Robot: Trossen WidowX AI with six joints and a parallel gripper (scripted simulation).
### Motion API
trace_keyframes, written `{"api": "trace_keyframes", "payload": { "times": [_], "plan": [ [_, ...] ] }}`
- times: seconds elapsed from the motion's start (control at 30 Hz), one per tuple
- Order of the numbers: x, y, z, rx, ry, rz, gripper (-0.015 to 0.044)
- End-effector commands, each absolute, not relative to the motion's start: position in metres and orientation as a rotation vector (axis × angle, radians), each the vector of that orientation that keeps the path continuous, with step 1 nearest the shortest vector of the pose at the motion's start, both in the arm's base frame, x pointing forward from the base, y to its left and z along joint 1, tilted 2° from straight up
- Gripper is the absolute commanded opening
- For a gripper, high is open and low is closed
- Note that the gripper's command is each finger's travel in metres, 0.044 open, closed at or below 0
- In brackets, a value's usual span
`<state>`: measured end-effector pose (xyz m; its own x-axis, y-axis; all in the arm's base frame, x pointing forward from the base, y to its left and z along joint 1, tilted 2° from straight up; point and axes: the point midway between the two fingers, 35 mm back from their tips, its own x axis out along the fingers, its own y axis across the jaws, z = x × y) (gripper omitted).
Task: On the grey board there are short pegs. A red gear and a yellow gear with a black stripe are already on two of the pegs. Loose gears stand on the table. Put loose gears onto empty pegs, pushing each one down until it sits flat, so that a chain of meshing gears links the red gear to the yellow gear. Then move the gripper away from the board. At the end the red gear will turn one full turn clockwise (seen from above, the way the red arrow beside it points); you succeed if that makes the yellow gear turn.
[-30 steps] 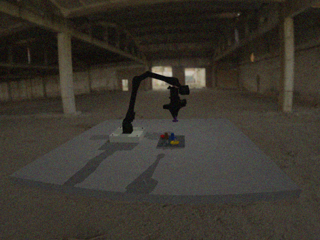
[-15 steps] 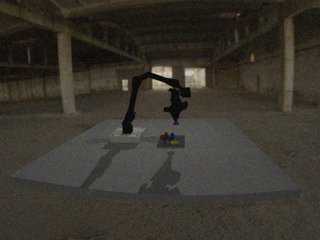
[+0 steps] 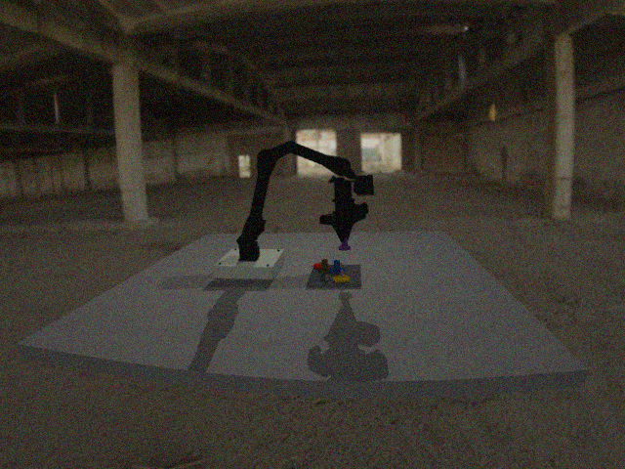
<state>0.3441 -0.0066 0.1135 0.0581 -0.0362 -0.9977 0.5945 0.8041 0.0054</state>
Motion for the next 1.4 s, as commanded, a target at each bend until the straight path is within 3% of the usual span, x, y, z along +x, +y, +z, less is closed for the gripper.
{"api": "trace_keyframes", "payload": {
  "times": [0.0, 0.73, 1.37],
  "plan": [
    [0.343, -0.015, 0.109, 0.483, 1.453, -0.504, 0.0],
    [0.338, -0.071, 0.093, 0.477, 1.452, -0.509, 0.0],
    [0.338, -0.072, 0.095, 0.65, 1.402, -0.671, 0.0]
  ]
}}
